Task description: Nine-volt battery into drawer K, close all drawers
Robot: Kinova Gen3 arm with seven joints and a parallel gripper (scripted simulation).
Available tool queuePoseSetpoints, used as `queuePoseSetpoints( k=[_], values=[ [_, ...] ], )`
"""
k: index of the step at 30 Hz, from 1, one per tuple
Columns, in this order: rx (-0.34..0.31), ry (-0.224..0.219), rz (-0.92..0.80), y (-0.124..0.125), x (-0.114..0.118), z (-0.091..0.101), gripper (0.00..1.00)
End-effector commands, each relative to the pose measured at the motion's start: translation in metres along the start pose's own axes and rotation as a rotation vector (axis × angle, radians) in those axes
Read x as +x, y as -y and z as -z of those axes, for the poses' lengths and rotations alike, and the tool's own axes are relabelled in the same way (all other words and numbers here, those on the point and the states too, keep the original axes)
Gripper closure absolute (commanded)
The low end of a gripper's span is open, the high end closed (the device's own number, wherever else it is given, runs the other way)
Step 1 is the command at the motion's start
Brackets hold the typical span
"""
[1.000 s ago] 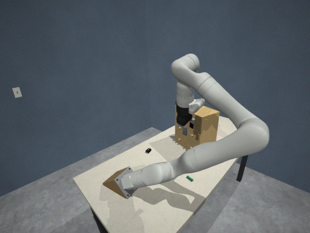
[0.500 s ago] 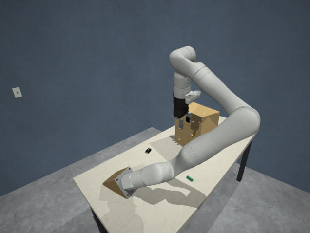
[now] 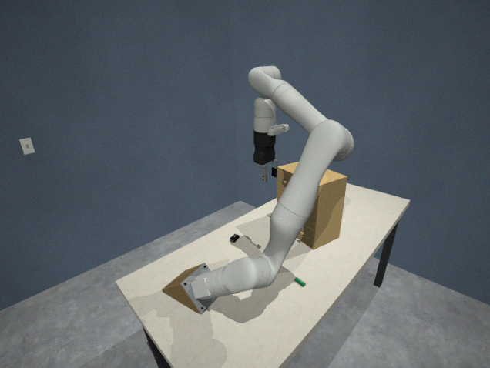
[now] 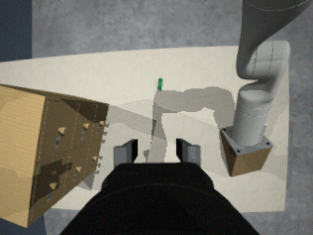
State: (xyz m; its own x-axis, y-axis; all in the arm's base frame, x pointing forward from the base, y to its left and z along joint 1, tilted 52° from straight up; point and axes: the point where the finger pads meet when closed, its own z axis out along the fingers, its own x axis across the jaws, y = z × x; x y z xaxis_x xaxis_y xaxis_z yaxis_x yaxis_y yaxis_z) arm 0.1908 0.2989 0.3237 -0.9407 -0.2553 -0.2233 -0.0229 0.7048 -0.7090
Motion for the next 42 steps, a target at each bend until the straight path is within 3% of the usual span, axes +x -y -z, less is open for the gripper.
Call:
queuePoseSetpoints(
  k=[1, 9, 42],
  values=[
    [0.069, -0.045, 0.014, -0.038, -0.007, -0.017, 0.0],
    [0.086, -0.063, 0.011, -0.053, -0.011, -0.023, 0.0],
    [0.086, -0.063, 0.011, -0.053, -0.011, -0.023, 0.0]
  ],
)
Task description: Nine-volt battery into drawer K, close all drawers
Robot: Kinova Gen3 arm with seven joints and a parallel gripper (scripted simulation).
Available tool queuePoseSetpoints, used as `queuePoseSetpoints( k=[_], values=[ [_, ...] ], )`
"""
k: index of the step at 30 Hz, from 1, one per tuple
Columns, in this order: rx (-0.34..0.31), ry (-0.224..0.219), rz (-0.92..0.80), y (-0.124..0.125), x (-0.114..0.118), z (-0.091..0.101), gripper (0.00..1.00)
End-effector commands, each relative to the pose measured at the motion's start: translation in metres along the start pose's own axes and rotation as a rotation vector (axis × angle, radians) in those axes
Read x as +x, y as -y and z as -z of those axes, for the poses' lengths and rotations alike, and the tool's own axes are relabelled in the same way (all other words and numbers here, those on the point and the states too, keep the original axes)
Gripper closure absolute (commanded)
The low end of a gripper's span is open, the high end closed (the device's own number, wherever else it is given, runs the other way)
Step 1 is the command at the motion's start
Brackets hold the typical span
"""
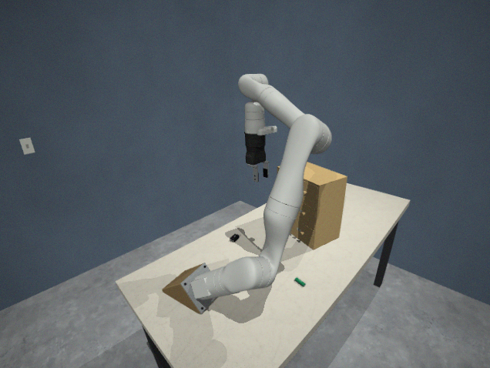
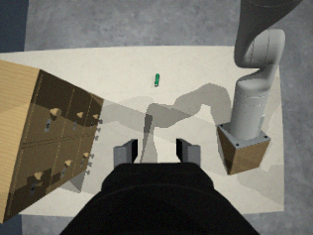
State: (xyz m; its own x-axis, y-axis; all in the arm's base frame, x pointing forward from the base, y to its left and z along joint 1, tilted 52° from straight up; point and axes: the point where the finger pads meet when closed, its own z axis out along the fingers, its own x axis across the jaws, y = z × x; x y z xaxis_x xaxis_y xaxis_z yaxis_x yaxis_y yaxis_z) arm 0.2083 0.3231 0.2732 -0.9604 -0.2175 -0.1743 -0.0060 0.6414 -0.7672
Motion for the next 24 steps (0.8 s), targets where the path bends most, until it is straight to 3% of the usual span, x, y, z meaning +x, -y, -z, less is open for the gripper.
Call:
queuePoseSetpoints(
  k=[1, 24],
  values=[
    [-0.001, 0.001, 0.0, -0.0001, 0.0002, 0.0005, 0.0],
    [-0.001, 0.001, 0.023, -0.0002, -0.0017, -0.0028, 0.0]
  ],
)
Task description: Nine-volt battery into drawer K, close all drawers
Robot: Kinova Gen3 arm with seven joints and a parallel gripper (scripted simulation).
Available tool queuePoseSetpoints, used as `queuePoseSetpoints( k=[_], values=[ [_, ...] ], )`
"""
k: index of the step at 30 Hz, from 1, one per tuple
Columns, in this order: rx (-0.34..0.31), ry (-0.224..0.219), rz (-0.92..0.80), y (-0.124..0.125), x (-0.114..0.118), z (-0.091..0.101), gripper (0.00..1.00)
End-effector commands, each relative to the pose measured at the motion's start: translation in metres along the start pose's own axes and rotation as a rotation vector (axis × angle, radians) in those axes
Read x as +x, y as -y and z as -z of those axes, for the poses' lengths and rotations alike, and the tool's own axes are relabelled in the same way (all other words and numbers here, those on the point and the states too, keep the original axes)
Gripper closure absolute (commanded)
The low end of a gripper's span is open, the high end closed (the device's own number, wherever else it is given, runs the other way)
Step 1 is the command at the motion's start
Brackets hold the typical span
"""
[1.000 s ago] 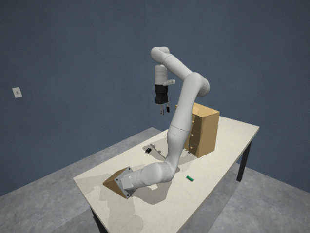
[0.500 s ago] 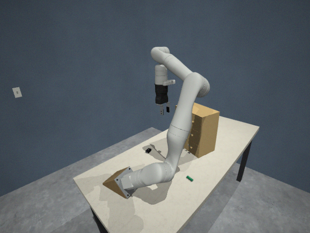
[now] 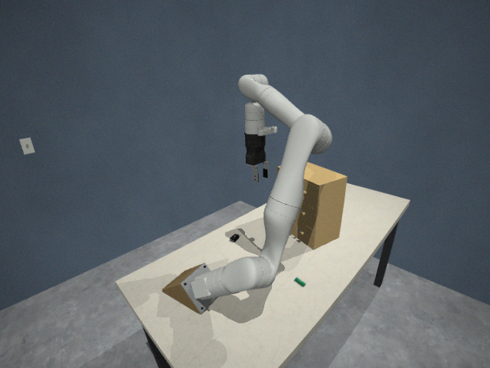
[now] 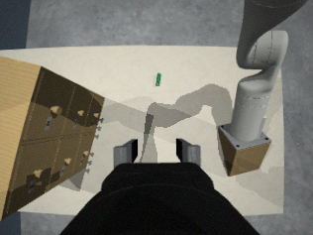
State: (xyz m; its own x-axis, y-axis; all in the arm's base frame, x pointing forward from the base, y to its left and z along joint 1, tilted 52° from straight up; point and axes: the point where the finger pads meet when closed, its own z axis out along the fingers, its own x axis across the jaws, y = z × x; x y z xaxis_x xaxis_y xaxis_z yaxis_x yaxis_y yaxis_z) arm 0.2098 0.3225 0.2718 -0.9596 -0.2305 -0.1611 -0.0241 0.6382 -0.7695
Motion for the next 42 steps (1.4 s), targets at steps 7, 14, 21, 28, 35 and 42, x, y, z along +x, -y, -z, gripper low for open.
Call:
queuePoseSetpoints(
  k=[7, 14, 21, 28, 35, 42],
  values=[
    [0.0, -0.001, 0.065, 0.0, -0.006, -0.01, 0.0],
    [0.0, -0.001, 0.17, 0.0, -0.014, -0.024, 0.0],
    [0.0, -0.001, 0.343, -0.001, -0.028, -0.049, 0.0],
    [0.0, -0.001, 0.49, -0.002, -0.04, -0.069, 0.0],
    [0.0, -0.001, 0.707, -0.002, -0.058, -0.1, 0.0],
    [0.0, -0.001, 0.858, -0.003, -0.07, -0.121, 0.0]
  ],
)
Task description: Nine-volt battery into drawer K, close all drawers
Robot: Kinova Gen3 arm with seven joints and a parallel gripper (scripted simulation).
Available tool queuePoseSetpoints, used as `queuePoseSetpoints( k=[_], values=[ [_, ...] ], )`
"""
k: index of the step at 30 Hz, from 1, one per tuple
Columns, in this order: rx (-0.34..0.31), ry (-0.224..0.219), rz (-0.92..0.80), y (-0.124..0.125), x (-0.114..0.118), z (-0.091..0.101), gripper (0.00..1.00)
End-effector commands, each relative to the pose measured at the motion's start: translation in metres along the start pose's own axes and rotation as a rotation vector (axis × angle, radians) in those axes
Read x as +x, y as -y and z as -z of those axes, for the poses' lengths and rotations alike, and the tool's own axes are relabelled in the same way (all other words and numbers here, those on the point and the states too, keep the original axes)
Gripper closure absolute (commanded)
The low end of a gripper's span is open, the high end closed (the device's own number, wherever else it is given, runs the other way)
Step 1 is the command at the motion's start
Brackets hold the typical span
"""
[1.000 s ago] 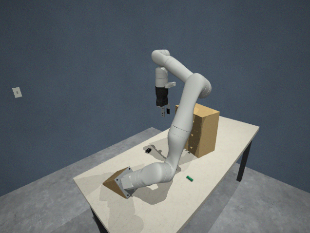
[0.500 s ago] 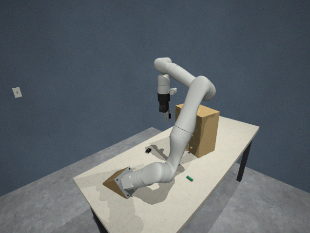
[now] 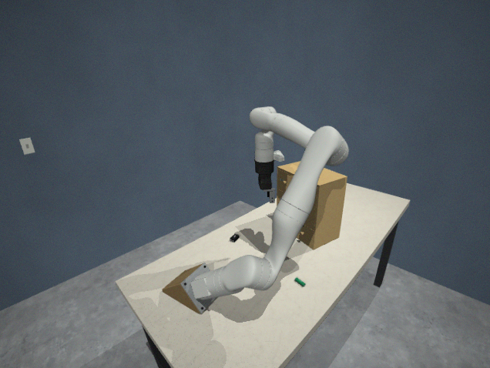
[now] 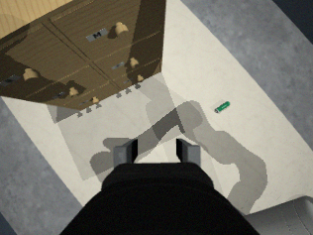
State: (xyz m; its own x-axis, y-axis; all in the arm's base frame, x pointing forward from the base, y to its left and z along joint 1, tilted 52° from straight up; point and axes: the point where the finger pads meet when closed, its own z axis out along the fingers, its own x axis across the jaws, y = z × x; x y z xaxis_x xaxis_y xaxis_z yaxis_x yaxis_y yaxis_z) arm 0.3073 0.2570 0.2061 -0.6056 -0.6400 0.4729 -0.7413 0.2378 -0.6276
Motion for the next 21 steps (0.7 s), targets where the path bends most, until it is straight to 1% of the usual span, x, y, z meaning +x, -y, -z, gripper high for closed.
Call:
queuePoseSetpoints(
  k=[1, 7, 12, 15, 17, 21],
  values=[
    [-0.006, -0.009, 0.027, 0.006, -0.001, -0.009, 0.0],
    [-0.007, -0.008, 0.183, 0.015, -0.009, -0.031, 0.0],
    [-0.007, -0.008, 0.287, 0.021, -0.015, -0.046, 0.0],
    [-0.007, -0.008, 0.336, 0.024, -0.018, -0.053, 0.0],
    [-0.007, -0.008, 0.336, 0.024, -0.018, -0.053, 0.0],
    [-0.008, -0.008, 0.385, 0.026, -0.02, -0.06, 0.0]
  ],
)
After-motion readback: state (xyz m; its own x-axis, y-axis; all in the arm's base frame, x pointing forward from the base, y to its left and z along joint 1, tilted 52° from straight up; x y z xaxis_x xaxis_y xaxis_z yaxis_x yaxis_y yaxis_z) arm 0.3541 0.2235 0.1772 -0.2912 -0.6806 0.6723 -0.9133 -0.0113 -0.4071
